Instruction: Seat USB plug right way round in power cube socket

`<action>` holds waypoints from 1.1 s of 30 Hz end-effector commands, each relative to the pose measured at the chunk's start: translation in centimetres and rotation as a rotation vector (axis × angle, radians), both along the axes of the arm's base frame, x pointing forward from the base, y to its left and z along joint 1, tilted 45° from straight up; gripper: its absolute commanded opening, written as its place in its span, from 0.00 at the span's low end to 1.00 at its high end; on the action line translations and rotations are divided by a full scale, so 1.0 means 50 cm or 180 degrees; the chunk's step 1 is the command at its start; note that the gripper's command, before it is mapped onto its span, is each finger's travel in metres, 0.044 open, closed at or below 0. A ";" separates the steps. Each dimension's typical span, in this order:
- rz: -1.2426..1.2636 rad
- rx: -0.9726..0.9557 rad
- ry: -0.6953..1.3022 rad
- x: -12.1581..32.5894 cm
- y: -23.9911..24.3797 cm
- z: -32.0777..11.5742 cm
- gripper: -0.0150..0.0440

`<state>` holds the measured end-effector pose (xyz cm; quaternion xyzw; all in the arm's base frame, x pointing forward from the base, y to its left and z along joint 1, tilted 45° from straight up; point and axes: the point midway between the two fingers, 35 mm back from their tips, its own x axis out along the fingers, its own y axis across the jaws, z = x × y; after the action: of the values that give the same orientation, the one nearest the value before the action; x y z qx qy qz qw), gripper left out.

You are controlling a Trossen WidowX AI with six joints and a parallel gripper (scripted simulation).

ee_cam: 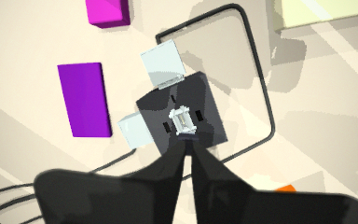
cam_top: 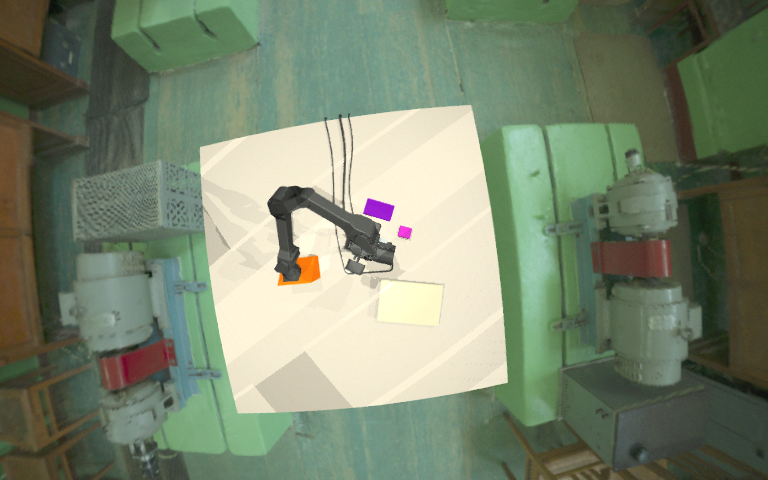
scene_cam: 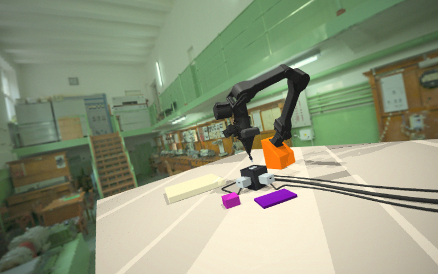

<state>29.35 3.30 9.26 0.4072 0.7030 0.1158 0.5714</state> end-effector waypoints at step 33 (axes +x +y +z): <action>0.2091 0.0045 -0.2076 0.000 0.000 0.000 0.25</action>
<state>29.35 3.30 9.26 0.1305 0.5899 0.3995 0.6894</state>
